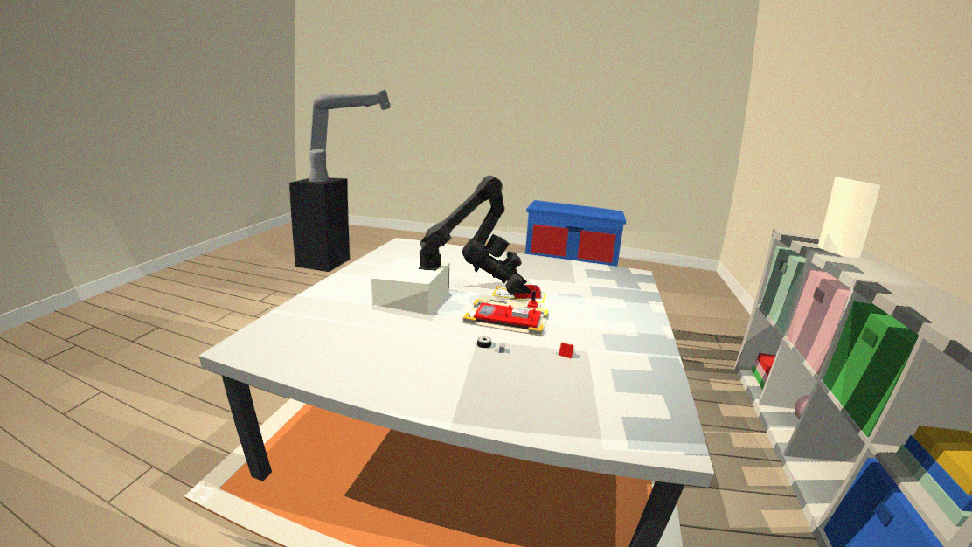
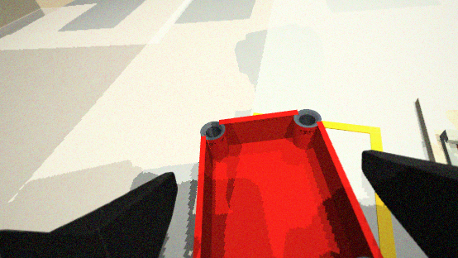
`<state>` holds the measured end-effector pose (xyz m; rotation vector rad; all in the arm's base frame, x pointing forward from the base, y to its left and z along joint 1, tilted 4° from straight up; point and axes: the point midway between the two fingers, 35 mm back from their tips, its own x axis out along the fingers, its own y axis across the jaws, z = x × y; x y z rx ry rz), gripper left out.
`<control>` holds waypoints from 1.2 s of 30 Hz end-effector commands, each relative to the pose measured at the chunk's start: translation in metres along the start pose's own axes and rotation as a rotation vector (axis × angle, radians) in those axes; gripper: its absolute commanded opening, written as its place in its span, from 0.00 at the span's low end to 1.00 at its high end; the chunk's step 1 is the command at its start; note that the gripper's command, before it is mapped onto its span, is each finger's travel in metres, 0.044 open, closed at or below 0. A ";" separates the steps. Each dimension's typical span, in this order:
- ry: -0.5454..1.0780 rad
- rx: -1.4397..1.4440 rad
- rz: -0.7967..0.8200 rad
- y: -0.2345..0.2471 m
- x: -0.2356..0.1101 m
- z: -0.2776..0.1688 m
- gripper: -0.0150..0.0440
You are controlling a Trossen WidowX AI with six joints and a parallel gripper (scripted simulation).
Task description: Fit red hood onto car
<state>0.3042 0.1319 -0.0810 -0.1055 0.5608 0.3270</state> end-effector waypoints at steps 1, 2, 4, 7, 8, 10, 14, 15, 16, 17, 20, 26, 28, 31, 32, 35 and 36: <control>0.001 -0.001 -0.006 -0.001 0.001 -0.002 1.00; 0.001 -0.001 -0.006 -0.001 0.001 -0.002 1.00; 0.001 -0.001 -0.006 -0.001 0.002 -0.003 1.00; 0.002 0.000 -0.006 -0.001 0.003 -0.005 1.00; 0.002 0.000 -0.007 -0.001 0.003 -0.005 1.00; 0.002 0.001 -0.007 -0.001 0.003 -0.006 1.00; 0.003 0.001 -0.007 -0.001 0.004 -0.008 1.00; 0.003 0.002 -0.007 -0.001 0.004 -0.008 1.00; 0.004 0.002 -0.007 -0.001 0.005 -0.008 1.00; 0.004 0.002 -0.007 -0.001 0.005 -0.009 1.00; 0.004 0.003 -0.008 -0.001 0.006 -0.010 1.00; 0.004 -0.001 -0.002 0.000 0.005 -0.010 0.87; 0.004 -0.001 -0.002 0.000 0.005 -0.010 0.84; 0.004 -0.001 -0.002 0.000 0.005 -0.010 0.81; 0.004 -0.001 -0.002 0.000 0.005 -0.010 0.80; 0.004 -0.001 -0.002 0.000 0.005 -0.010 0.76; 0.004 -0.001 -0.002 0.000 0.005 -0.010 0.75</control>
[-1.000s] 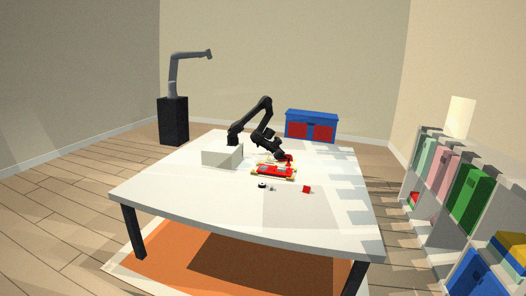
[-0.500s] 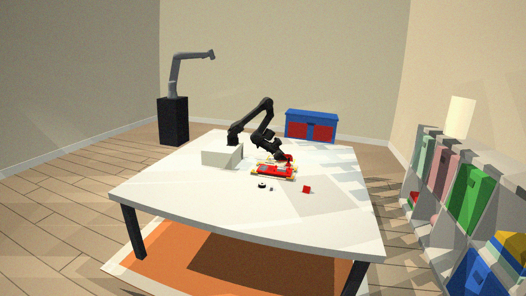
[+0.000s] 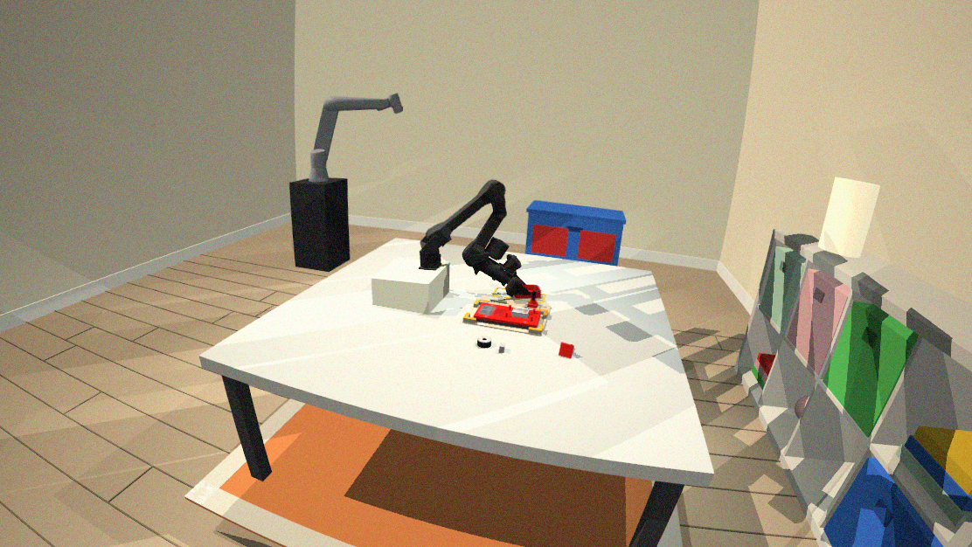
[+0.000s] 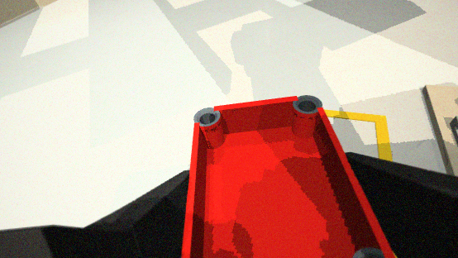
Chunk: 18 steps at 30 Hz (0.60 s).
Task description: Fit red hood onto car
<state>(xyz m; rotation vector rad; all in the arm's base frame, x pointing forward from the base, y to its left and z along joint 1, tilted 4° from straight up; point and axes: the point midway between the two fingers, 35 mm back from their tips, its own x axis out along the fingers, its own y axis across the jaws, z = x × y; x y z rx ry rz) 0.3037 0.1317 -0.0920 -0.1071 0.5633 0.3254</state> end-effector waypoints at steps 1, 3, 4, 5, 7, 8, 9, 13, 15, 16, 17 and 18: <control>0.001 0.000 0.000 0.000 0.000 0.000 0.71; 0.001 0.000 0.000 0.000 -0.001 0.001 0.62; 0.001 0.000 0.000 0.000 -0.001 0.002 0.58; 0.001 0.000 0.000 0.000 -0.001 0.003 0.53; 0.001 0.000 0.000 0.000 -0.002 0.006 0.44; 0.001 0.000 0.000 0.000 -0.002 0.008 0.40; 0.001 0.000 0.000 0.000 -0.003 0.009 0.35; 0.000 0.000 0.000 0.000 -0.005 0.015 0.25; 0.000 0.000 0.000 0.001 -0.006 0.018 0.25; 0.000 0.000 0.000 0.001 -0.007 0.019 0.25; 0.000 0.000 0.000 0.001 -0.007 0.021 0.25; 0.000 0.000 0.000 0.001 -0.008 0.022 0.25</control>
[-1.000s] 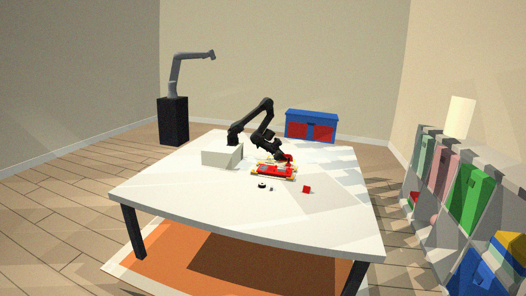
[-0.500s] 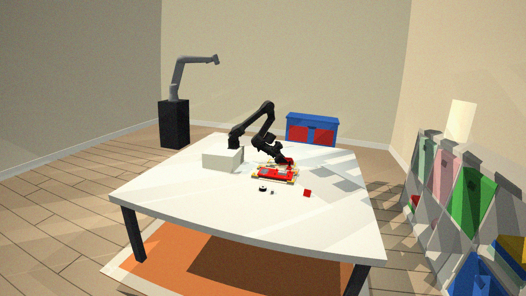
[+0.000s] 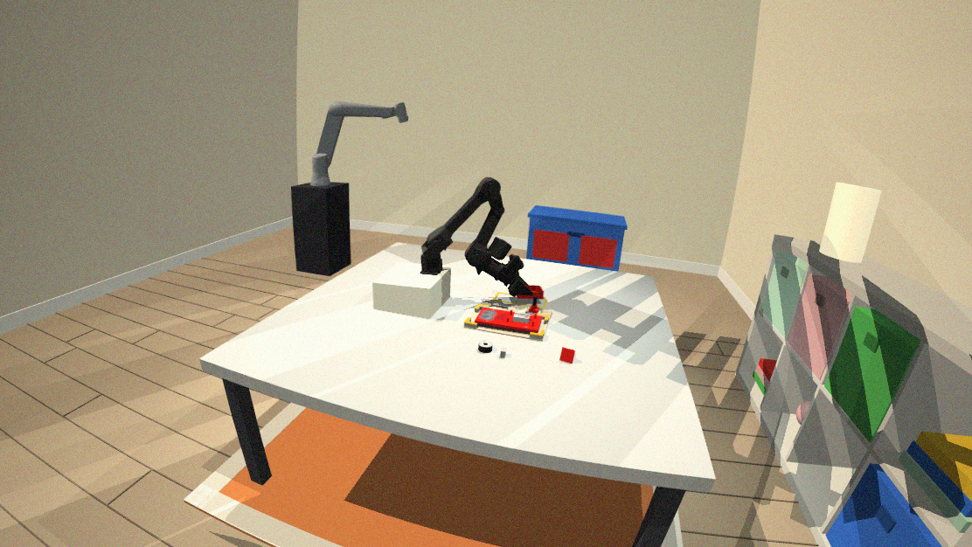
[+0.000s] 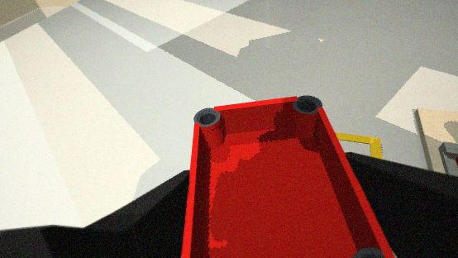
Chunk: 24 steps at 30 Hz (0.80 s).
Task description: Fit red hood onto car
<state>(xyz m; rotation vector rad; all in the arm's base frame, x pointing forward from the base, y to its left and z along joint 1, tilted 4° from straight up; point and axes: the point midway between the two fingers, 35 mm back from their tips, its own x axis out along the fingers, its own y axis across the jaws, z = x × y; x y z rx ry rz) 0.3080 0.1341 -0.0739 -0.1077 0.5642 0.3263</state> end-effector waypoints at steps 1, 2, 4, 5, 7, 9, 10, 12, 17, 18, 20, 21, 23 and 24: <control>-0.001 0.001 -0.001 0.000 -0.003 0.005 0.25; -0.001 0.001 -0.001 0.000 -0.003 0.007 0.25; -0.001 0.001 -0.001 0.000 -0.004 0.010 0.25; -0.001 0.001 -0.001 0.000 -0.005 0.011 0.25; -0.001 0.001 -0.001 0.000 -0.006 0.013 0.25; -0.002 0.001 -0.001 0.000 -0.008 0.016 0.25; -0.002 0.001 -0.001 0.000 -0.009 0.017 0.25; -0.002 0.001 -0.001 0.000 -0.010 0.020 0.25; -0.002 0.001 -0.001 0.000 -0.014 0.026 0.25; -0.002 0.001 -0.001 0.000 -0.015 0.027 0.25; -0.002 0.001 -0.001 0.000 -0.016 0.030 0.25; -0.002 0.001 -0.001 0.000 -0.017 0.031 0.25; -0.002 0.001 -0.001 0.000 -0.019 0.033 0.25; -0.002 0.001 -0.001 0.000 -0.020 0.034 0.25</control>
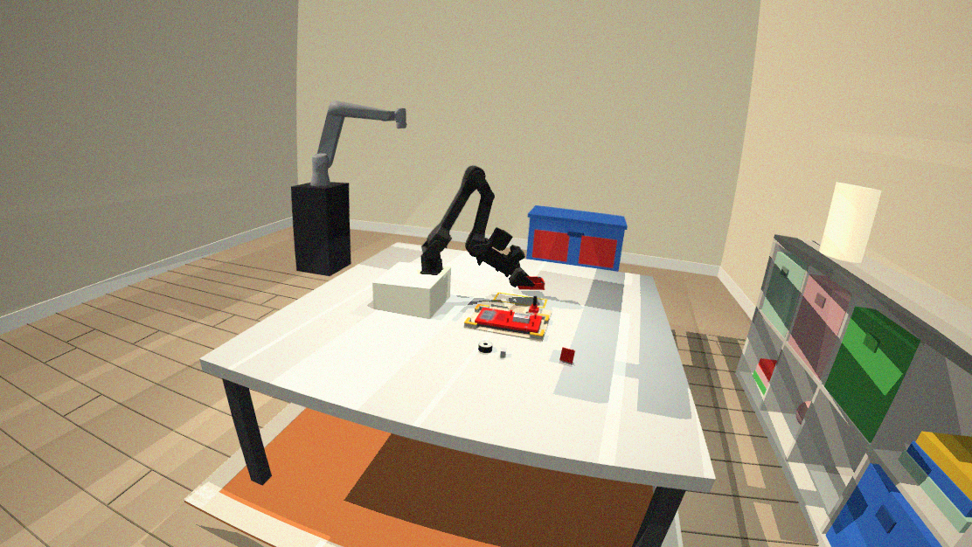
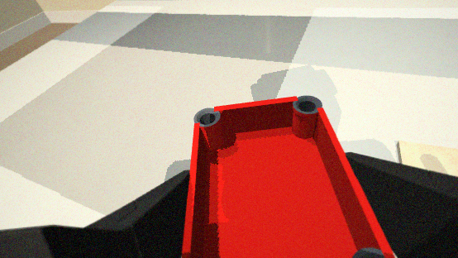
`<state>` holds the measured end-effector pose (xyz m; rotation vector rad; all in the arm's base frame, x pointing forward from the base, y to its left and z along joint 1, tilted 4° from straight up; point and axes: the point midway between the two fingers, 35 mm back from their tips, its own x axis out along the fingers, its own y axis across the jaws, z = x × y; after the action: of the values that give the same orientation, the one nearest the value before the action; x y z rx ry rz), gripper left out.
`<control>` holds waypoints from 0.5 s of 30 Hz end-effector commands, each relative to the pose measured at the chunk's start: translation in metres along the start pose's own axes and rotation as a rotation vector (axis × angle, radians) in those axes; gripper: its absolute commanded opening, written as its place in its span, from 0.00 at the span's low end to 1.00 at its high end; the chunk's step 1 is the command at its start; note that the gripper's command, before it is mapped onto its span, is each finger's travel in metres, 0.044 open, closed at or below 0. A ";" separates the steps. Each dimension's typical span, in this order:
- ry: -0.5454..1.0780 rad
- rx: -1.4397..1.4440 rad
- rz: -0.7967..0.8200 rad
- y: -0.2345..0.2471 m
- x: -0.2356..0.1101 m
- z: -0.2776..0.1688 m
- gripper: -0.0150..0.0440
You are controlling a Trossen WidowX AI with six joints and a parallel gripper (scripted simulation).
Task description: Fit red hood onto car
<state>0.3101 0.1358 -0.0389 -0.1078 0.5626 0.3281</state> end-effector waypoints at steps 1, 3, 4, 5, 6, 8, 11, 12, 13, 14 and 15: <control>-0.001 0.002 -0.002 0.000 -0.004 0.004 0.25; -0.001 0.002 -0.002 0.000 -0.005 0.007 0.25; -0.001 0.002 -0.002 0.000 -0.006 0.008 0.25; -0.001 0.002 -0.002 0.000 -0.007 0.009 0.25; -0.001 0.002 -0.002 -0.001 -0.008 0.010 0.25; -0.001 0.002 -0.002 -0.001 -0.010 0.012 0.25; -0.001 0.002 -0.002 -0.001 -0.013 0.015 0.25; -0.001 0.002 -0.002 -0.001 -0.013 0.015 0.25; -0.001 -0.001 -0.002 -0.001 -0.013 0.015 0.25; -0.001 -0.007 -0.002 -0.001 -0.013 0.015 0.25; -0.001 -0.015 -0.002 0.000 -0.012 0.014 0.25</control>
<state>0.3080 0.1353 -0.0204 -0.1073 0.5596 0.3295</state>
